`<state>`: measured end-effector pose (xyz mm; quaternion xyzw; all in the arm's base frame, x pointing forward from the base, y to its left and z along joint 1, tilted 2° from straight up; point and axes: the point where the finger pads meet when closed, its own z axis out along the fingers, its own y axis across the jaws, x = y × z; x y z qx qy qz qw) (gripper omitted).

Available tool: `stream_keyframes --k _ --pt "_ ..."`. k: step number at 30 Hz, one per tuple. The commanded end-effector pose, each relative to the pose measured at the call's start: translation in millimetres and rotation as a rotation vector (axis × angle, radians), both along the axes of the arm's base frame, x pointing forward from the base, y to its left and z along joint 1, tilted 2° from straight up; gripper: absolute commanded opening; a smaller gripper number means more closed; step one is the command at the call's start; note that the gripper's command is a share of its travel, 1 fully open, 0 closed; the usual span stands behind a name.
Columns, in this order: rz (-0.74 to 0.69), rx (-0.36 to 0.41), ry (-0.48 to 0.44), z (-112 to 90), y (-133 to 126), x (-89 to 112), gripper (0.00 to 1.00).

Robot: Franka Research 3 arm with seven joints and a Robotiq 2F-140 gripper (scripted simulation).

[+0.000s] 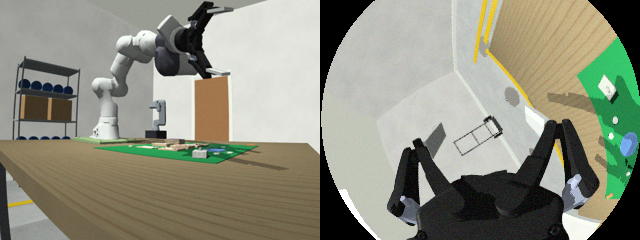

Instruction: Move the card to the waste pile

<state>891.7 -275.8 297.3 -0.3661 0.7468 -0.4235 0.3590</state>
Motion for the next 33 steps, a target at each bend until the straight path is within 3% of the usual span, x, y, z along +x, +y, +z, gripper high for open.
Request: stream_keyframes --k 1,22,27,32,33 --pt "0.0 0.0 0.0 0.2 0.0 0.0 1.0" --pt "0.012 0.0 0.014 0.6 4.1 1.0 1.0" --pt "0.086 -0.006 0.095 3.5 29.1 4.6 1.0" --pt "0.26 -0.033 0.27 12.5 86.2 -0.8 1.0" --pt "0.26 -0.033 0.27 12.5 86.2 -0.8 1.0"
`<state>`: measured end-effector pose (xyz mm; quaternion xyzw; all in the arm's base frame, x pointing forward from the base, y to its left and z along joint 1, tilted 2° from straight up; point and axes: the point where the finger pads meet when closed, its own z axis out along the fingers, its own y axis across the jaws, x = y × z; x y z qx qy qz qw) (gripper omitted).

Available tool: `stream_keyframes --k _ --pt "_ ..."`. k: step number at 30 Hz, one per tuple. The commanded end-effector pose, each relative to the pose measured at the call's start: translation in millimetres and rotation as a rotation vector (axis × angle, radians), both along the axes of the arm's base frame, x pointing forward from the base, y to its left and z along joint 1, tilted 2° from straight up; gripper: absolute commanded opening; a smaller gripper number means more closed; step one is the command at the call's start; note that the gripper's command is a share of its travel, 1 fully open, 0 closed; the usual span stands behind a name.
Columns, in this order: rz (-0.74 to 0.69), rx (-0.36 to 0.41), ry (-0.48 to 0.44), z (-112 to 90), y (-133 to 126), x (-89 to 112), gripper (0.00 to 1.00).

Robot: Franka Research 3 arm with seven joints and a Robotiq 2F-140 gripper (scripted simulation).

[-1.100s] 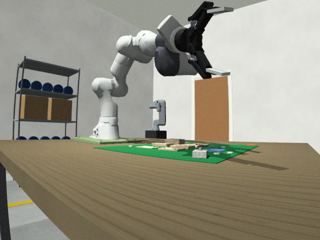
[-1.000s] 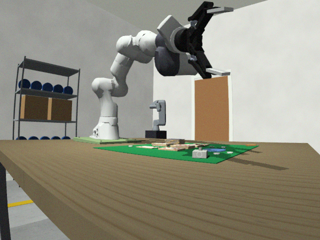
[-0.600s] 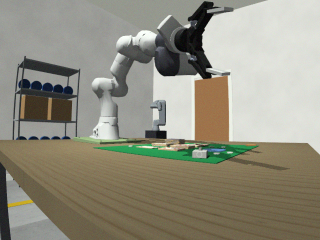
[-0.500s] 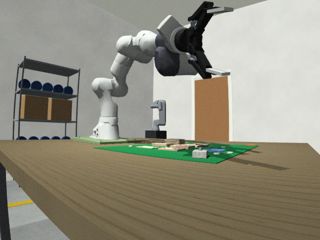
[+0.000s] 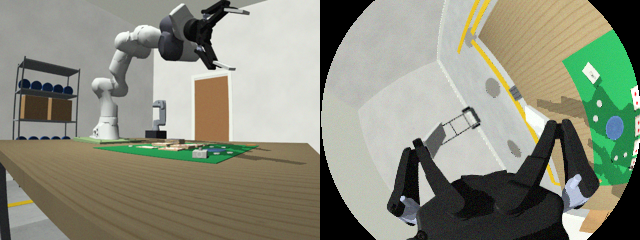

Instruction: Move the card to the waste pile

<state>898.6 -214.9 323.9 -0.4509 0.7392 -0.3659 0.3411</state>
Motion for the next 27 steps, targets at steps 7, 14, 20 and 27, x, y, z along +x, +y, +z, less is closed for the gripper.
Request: stream_keyframes --k 7,14,20,27 --pt "0.351 -0.096 0.331 12.4 118.6 -63.7 1.0" --pt "0.57 -0.142 0.497 67.5 176.0 -168.0 1.0" --pt "0.706 -0.205 0.585 97.9 201.8 -236.4 1.0" --pt "0.913 -0.313 0.667 43.7 254.3 -292.1 1.0"
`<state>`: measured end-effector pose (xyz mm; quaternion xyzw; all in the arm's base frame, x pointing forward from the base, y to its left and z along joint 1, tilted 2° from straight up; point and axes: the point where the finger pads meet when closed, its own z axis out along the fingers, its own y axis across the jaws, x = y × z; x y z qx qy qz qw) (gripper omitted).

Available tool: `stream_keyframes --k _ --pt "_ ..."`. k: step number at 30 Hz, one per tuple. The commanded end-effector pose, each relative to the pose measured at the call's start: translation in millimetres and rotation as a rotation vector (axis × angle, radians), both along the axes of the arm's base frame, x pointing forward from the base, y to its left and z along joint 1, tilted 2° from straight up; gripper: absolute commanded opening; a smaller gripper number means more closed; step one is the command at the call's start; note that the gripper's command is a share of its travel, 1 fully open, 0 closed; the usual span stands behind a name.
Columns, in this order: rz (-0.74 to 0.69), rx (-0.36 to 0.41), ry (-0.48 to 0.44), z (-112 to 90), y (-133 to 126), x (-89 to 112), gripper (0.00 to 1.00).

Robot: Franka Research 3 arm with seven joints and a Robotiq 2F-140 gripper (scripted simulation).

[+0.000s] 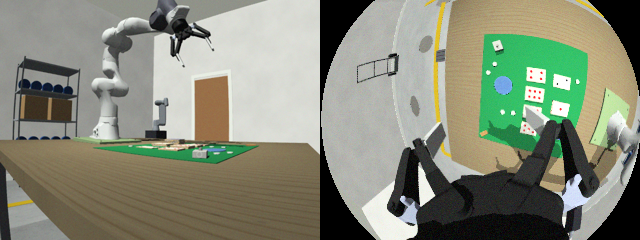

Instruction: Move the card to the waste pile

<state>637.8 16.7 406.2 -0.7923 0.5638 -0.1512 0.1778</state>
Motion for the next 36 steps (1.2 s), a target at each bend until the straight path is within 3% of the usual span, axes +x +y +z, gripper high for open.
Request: stream_keyframes --k 1,6,8,9,16,21,25,30,36 --pt "0.251 -0.087 0.086 -51.1 31.0 -40.6 1.0" --pt "0.432 -0.137 0.168 -124.1 72.0 -94.8 1.0" --pt "0.432 -0.137 0.168 -124.1 72.0 -94.8 1.0" --pt "0.534 -0.167 0.218 -165.9 93.9 -126.8 1.0" --pt "0.811 -0.258 0.304 -277.4 144.3 -218.9 1.0" --pt "1.028 -0.332 0.337 -283.8 146.5 -224.6 1.0" --pt "1.095 -0.357 0.328 -283.8 146.5 -224.6 1.0" --pt "1.294 -0.425 0.282 -283.8 146.5 -224.6 1.0" --pt "1.314 -0.431 0.277 -283.8 146.5 -224.6 1.0"
